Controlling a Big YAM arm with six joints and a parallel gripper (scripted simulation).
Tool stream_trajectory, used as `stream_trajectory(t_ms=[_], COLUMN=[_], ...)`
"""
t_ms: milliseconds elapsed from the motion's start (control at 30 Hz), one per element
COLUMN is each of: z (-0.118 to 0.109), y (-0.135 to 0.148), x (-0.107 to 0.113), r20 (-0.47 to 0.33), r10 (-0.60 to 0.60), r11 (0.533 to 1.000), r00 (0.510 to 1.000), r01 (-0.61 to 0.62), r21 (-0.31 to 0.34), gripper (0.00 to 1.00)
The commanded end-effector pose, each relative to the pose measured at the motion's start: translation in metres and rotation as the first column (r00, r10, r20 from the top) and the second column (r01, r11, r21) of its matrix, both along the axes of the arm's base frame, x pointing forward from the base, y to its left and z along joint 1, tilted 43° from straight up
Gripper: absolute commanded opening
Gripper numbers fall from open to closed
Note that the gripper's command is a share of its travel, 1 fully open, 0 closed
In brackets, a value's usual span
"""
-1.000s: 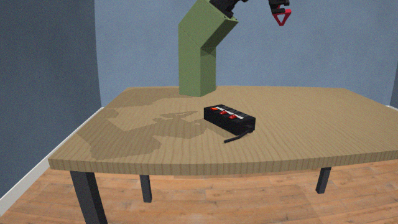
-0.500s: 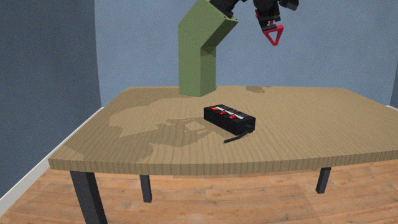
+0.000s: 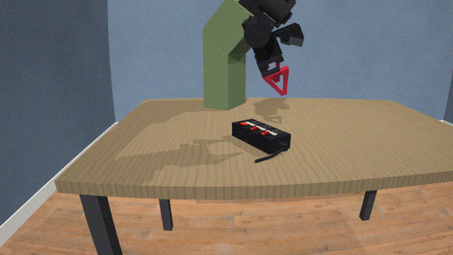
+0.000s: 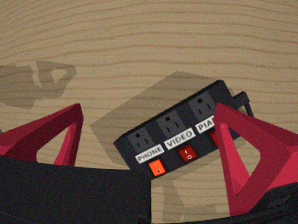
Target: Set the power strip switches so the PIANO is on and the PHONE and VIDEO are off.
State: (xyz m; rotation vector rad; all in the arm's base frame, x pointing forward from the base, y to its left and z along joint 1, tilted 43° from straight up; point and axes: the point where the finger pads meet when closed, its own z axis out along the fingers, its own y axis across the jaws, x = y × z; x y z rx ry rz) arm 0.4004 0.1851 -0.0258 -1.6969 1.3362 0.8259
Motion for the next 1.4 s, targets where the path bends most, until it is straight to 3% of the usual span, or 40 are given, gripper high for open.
stream_trajectory(t_ms=[0, 67, 200, 367, 500, 667, 767, 867, 1367], z=[-0.023, -0.023, -0.064, -0.084, -0.069, -0.069, -0.085, -0.073, -0.073], y=[-0.016, -0.016, -0.028, -0.034, -0.027, -0.027, -0.027, -0.027, -0.027], x=[0.03, 0.03, 0.049, 0.05, 0.058, 0.059, 0.049, 0.055, 0.055], r20=[0.052, 0.052, 0.121, 0.143, 0.184, 0.182, 0.141, 0.168, 0.17], r10=[-0.075, -0.075, -0.112, -0.128, -0.112, -0.113, -0.113, -0.113, -0.112], r11=[0.997, 0.997, 0.991, 0.988, 0.99, 0.99, 0.99, 0.99, 0.99], r00=[0.996, 0.996, 0.986, 0.981, 0.976, 0.977, 0.984, 0.979, 0.979], r01=[0.074, 0.074, 0.103, 0.114, 0.094, 0.095, 0.099, 0.097, 0.095], r21=[0.034, 0.034, 0.08, 0.1, 0.104, 0.102, 0.098, 0.101, 0.1], gripper=[1.0, 1.0, 1.0, 1.0, 1.0, 1.0, 1.0, 1.0, 1.0])
